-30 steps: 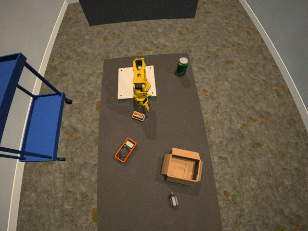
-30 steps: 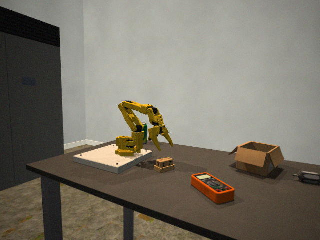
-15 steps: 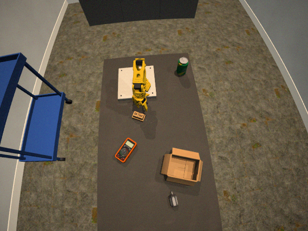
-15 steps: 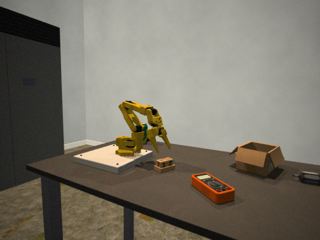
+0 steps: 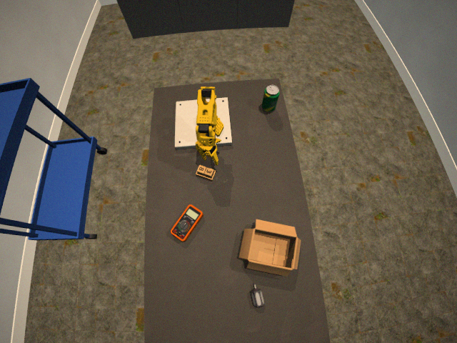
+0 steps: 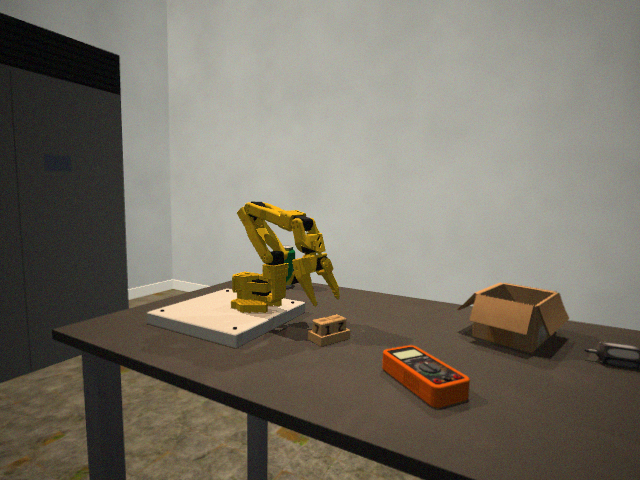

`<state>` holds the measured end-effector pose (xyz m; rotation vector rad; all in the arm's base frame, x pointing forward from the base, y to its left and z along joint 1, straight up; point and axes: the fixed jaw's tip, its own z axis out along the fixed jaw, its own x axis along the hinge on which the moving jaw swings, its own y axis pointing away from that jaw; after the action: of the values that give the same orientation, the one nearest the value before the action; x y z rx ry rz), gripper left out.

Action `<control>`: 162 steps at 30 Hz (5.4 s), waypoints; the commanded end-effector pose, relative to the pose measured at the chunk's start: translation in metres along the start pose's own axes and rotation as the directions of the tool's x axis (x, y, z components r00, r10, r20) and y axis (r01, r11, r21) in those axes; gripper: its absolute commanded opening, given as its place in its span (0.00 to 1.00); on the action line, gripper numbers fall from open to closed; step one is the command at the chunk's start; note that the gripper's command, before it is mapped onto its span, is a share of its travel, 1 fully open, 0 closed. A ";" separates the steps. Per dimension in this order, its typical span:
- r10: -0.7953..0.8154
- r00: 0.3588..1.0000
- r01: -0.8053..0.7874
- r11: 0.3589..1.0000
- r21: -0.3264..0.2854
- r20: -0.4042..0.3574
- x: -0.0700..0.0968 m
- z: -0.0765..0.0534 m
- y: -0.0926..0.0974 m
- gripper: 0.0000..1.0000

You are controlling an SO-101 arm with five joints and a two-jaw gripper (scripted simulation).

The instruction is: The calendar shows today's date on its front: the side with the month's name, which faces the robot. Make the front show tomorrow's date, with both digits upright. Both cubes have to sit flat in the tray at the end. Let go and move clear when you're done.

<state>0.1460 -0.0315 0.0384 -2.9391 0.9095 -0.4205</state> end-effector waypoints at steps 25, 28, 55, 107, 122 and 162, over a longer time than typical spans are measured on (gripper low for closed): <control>0.008 0.999 -0.008 1.000 -0.022 0.036 -0.008 0.002 0.007 0.30; 0.008 0.999 -0.008 1.000 -0.022 0.036 -0.008 0.002 0.007 0.30; 0.008 1.000 -0.008 1.000 -0.018 0.027 -0.007 0.002 0.007 0.30; 0.323 0.895 -0.254 0.936 0.246 -0.307 0.032 -0.053 -0.008 0.35; 0.758 0.640 -0.711 0.647 0.274 -0.126 0.035 -0.057 -0.006 0.35; 0.991 0.136 -0.983 0.136 0.125 -0.011 0.037 -0.049 -0.003 0.35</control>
<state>0.1658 -0.0465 0.1017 -1.4869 2.3760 -0.4773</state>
